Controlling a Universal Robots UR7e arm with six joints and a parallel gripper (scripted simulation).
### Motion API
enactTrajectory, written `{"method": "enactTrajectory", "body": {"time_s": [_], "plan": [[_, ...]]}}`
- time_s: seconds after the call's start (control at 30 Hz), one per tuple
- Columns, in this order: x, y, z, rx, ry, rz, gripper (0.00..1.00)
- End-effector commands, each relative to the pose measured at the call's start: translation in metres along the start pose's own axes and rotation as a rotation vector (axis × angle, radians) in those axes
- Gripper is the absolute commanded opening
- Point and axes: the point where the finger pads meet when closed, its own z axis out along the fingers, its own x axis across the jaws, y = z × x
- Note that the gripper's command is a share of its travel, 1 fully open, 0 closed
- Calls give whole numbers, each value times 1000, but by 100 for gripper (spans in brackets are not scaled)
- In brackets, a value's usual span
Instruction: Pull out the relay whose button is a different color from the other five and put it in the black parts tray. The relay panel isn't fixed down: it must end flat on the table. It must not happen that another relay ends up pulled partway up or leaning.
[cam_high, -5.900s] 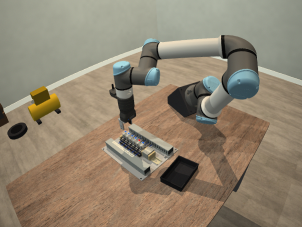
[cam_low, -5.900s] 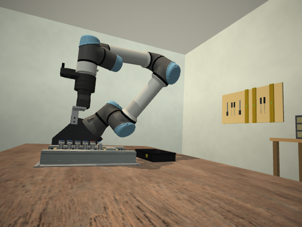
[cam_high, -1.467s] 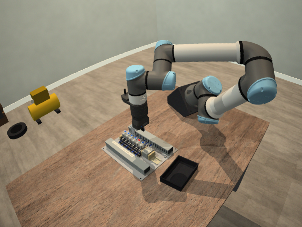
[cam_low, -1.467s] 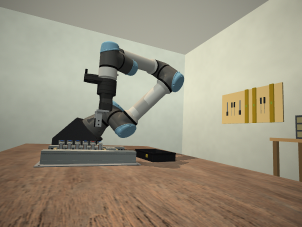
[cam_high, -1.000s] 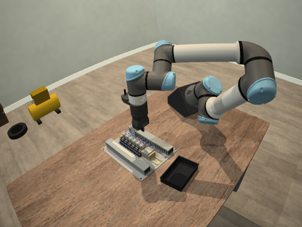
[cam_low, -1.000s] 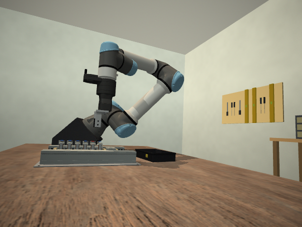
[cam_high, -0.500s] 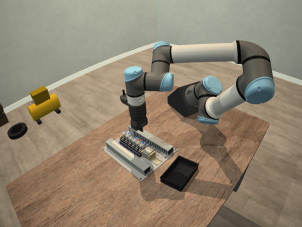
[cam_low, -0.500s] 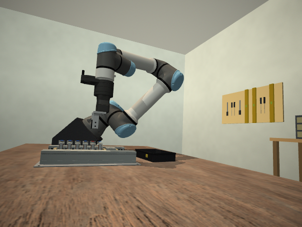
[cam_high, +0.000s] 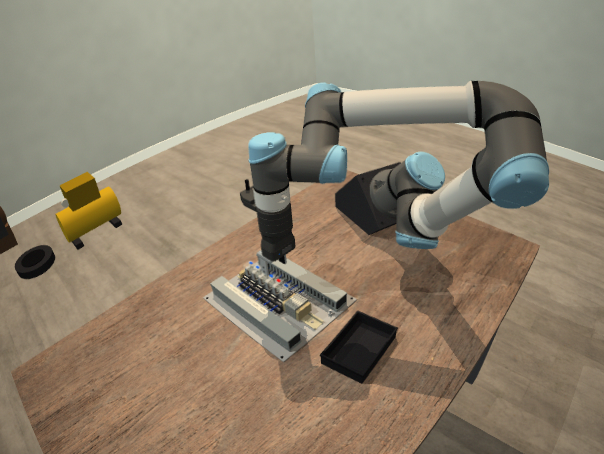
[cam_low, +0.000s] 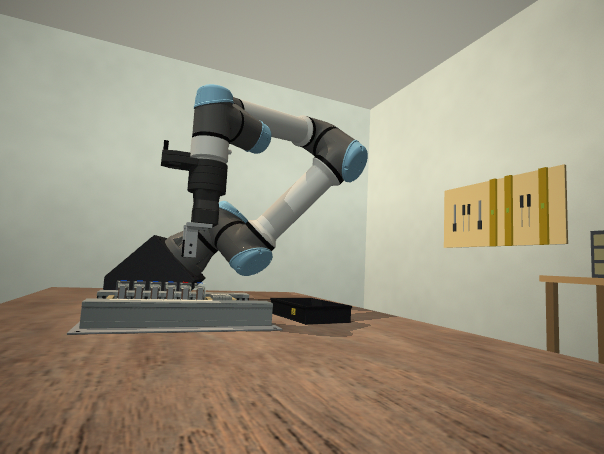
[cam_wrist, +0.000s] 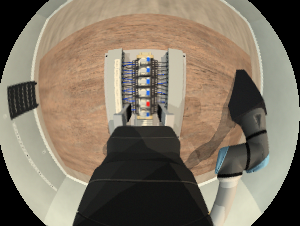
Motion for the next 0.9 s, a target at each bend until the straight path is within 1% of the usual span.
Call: {"method": "enactTrajectory", "body": {"time_s": [0.0,0.47,0.63,0.7,0.87], "plan": [[0,0,0,1,-1,0,98],[0,0,1,1,-1,0,98],[0,0,9,1,-1,0,98],[0,0,9,1,-1,0,98],[0,0,23,1,-1,0,98]]}}
